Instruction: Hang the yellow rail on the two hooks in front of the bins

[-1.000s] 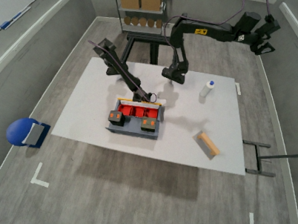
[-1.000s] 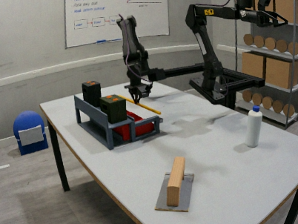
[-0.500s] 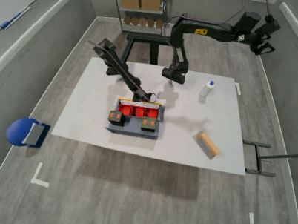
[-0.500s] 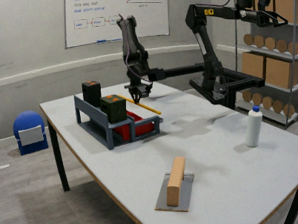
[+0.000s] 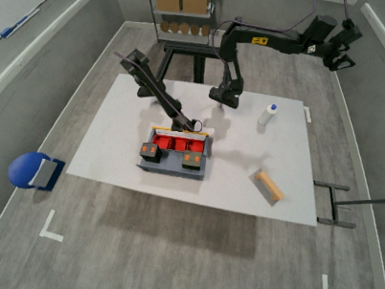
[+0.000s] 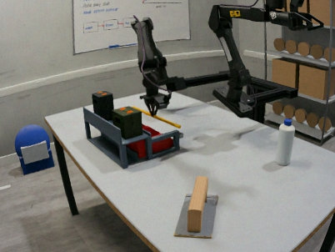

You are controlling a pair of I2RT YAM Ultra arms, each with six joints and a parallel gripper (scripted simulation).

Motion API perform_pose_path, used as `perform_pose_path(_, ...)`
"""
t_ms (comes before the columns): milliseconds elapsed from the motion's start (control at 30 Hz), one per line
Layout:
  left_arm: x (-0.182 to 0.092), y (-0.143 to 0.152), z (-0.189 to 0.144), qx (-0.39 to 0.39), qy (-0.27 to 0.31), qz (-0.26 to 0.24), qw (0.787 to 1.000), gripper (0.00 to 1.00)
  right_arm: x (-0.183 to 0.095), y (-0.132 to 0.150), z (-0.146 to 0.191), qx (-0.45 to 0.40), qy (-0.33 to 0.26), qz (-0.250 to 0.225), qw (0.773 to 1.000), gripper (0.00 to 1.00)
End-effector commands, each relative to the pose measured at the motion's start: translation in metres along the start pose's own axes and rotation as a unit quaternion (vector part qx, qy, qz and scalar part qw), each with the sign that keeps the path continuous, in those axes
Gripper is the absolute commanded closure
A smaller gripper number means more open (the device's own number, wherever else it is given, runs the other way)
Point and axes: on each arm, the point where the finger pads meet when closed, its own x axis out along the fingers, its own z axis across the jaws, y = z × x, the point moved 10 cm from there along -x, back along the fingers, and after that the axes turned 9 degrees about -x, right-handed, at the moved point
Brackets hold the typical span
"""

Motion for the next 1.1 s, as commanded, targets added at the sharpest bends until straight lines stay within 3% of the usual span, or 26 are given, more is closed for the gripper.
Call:
perform_pose_path(0, -0.0092, -0.0122, 0.0006, 0.003, 0.001, -0.026, 1.000, 0.00, -0.0271, -0.0126, -0.0135, 0.002, 0.033, -0.033, 0.999, 1.00)
perform_pose_path(1067, -0.0092, -0.0122, 0.0006, 0.003, 0.001, -0.026, 1.000, 0.00, -0.0188, -0.0148, -0.0114, 0.005, 0.025, -0.028, 0.999, 1.00)
